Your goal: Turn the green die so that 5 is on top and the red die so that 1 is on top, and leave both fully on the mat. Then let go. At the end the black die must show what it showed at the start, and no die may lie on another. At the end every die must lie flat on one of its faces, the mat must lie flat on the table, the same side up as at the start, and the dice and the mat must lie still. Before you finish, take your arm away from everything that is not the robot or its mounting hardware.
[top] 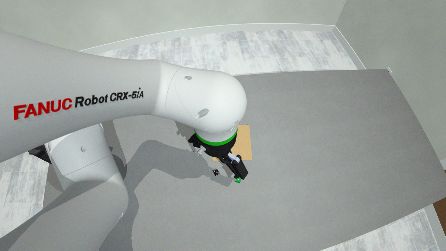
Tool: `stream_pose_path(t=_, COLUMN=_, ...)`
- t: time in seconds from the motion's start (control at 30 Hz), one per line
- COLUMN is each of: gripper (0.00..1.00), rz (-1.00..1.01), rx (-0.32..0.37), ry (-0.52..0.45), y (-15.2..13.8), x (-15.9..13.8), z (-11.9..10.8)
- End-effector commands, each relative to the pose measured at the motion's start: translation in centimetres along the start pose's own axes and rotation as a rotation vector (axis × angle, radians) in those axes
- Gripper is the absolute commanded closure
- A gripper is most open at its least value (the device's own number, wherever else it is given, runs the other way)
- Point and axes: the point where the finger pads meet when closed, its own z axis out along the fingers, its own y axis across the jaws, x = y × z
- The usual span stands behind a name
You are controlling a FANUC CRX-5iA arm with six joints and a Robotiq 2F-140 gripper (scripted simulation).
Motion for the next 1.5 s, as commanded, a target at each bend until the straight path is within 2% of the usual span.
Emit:
stream_pose_path(t=0.0, gripper=0.0, rz=0.0, rx=0.0, ry=0.0, y=0.0, x=0.0, z=0.0)
stream_pose_path(t=0.77, gripper=0.0, rz=0.0, rx=0.0, ry=0.0, y=-0.6, x=0.5, z=0.0)
stream_pose_path(t=1.03, gripper=0.0, rz=0.0, rx=0.0, ry=0.0, y=-4.8, x=3.4, z=0.0)
stream_pose_path(t=1.1, gripper=0.0, rz=0.0, rx=0.0, ry=0.0, y=-4.8, x=3.4, z=0.0)
stream_pose_path(t=1.33, gripper=0.0, rz=0.0, rx=0.0, ry=0.0, y=-9.8, x=6.9, z=0.0)
stream_pose_path(t=1.47, gripper=0.0, rz=0.0, rx=0.0, ry=0.0, y=-11.6, x=8.2, z=0.0)
